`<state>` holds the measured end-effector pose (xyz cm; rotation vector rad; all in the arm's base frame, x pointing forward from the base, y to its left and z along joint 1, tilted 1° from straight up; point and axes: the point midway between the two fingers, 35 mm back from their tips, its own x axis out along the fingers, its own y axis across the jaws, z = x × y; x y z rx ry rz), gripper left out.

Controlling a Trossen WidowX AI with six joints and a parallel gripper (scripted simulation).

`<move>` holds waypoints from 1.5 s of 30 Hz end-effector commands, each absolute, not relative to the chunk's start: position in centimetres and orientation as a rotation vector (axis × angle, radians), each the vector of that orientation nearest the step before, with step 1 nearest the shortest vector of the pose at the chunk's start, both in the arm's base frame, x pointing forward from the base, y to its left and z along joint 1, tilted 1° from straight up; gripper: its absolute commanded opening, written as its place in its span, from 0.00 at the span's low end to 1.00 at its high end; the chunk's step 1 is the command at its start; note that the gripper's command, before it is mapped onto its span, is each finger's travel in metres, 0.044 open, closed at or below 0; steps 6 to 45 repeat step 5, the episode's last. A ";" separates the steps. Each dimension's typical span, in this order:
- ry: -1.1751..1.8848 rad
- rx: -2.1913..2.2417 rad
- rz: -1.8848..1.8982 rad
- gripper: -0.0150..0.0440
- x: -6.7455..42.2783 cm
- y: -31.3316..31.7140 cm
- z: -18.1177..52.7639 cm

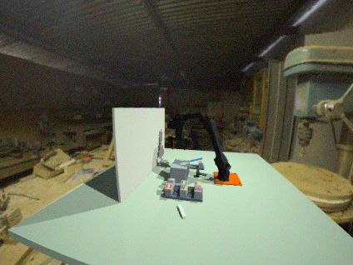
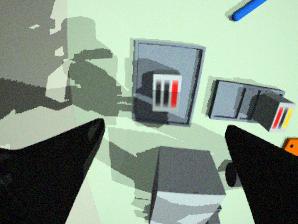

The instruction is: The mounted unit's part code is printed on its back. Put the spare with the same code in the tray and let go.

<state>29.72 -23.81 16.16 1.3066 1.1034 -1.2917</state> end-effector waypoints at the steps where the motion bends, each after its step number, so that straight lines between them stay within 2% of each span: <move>1: 1.099 1.306 -1.290 1.00 29.8 -23.8 16.2; 45: 1.099 1.306 -1.290 1.00 29.8 -23.8 16.2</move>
